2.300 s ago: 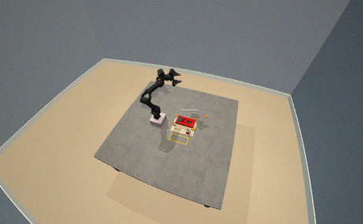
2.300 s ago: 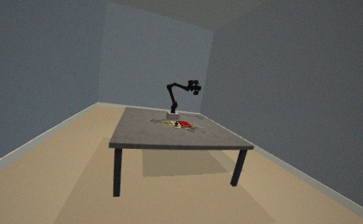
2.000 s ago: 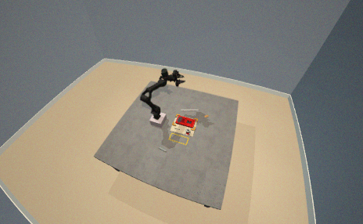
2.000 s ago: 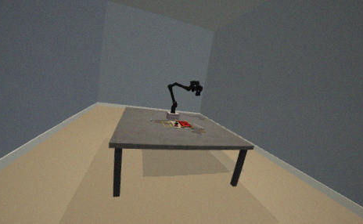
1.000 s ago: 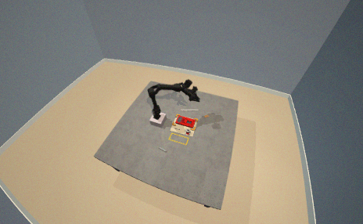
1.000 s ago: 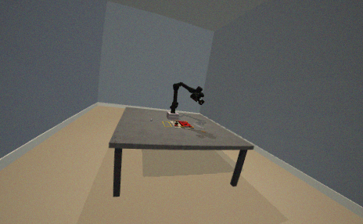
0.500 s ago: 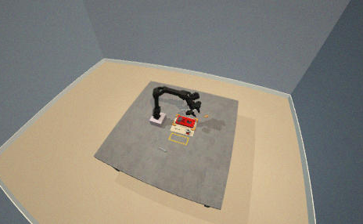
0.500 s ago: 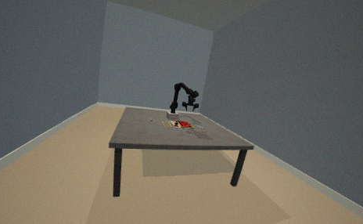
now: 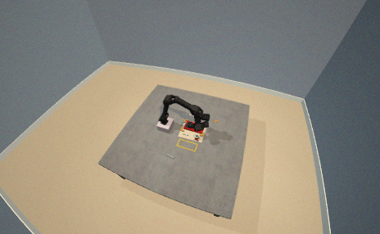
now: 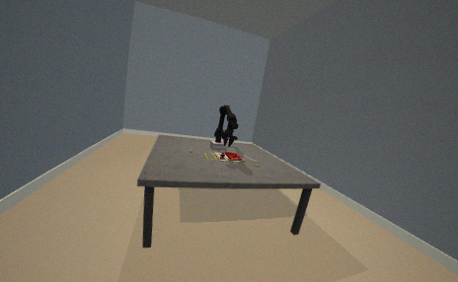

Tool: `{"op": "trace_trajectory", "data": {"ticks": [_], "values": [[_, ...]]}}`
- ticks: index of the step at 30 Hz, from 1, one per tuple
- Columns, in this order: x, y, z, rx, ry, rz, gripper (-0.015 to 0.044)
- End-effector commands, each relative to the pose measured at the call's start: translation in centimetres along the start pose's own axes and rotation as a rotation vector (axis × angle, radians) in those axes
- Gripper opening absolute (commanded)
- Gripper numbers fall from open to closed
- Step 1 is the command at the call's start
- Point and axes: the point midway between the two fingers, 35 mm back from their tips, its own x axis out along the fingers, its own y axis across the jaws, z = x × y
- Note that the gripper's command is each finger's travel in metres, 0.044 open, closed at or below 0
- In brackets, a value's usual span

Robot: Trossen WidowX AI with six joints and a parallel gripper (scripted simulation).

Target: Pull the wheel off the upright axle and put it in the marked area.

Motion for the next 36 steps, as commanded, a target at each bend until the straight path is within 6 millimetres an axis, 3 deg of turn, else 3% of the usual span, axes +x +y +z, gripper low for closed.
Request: {"op": "trace_trajectory", "data": {"ticks": [1,19,23,31,36], "values": [[1.3,-2.6,1.5,0.314,0.105,-0.125,0.03],[1.5,-1.7,1.6,0.314,0.105,-0.124,0.03],[3.1,-1.8,1.5,0.314,0.104,-0.124,0.03],[8.4,-2.4,0.8,0.314,0.104,-0.124,0.03],[8.8,-2.4,0.7,0.314,0.104,-0.124,0.03]]}}
